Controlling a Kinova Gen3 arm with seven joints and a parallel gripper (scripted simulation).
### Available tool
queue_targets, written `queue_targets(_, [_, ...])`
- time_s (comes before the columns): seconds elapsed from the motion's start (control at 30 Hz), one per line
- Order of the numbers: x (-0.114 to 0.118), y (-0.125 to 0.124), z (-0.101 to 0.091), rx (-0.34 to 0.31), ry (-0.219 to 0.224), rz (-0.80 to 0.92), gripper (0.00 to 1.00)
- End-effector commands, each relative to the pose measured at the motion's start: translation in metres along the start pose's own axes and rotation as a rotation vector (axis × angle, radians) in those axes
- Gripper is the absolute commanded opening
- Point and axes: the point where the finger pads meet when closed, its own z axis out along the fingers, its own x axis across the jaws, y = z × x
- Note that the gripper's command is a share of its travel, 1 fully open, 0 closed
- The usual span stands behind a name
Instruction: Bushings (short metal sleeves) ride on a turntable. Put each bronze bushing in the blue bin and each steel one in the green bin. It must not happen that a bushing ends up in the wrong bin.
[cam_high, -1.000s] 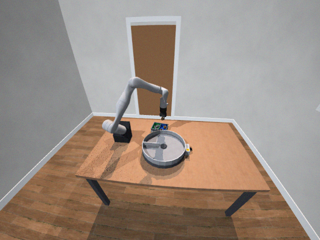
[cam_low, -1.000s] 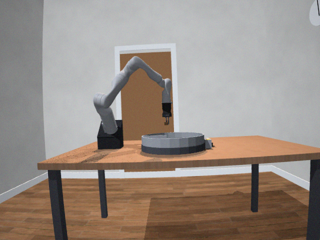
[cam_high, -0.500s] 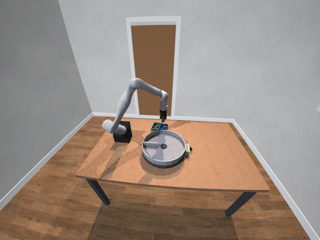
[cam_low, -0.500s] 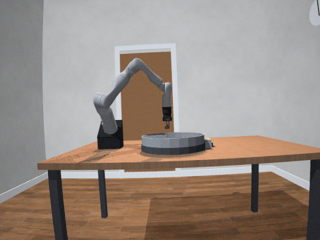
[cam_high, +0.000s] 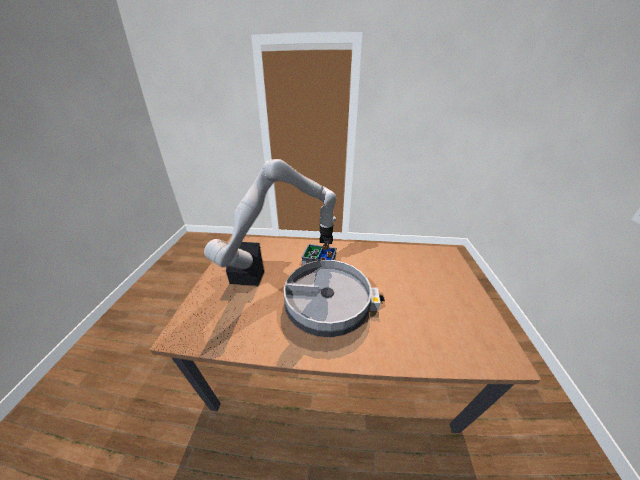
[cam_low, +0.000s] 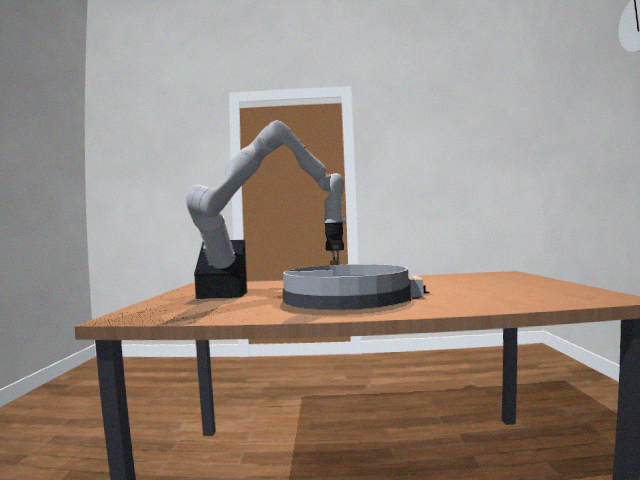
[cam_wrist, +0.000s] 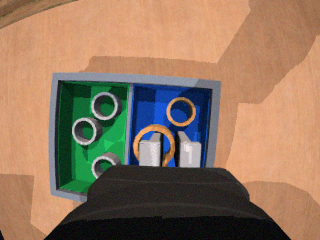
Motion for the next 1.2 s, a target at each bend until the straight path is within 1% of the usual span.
queue_targets(0.0, [-0.001,0.002,0.013,-0.005,-0.003,0.001,0.00])
queue_targets(0.03, [-0.001,0.002,0.017,-0.005,-0.003,0.001,0.00])
queue_targets(0.1, [-0.001,0.002,0.017,-0.005,-0.003,0.001,0.00])
queue_targets(0.13, [-0.001,0.002,0.022,-0.005,-0.003,0.001,0.00])
queue_targets(0.47, [-0.001,0.002,0.022,-0.005,-0.003,0.001,0.00])
queue_targets(0.6, [-0.001,0.002,0.027,-0.005,-0.003,0.001,0.00])
queue_targets(0.8, [-0.001,0.002,0.028,-0.005,-0.003,0.001,0.00])
queue_targets(0.97, [0.000,0.002,0.034,-0.005,-0.003,0.001,0.00])
queue_targets(1.17, [0.000,0.002,0.034,-0.005,-0.003,0.001,0.00])
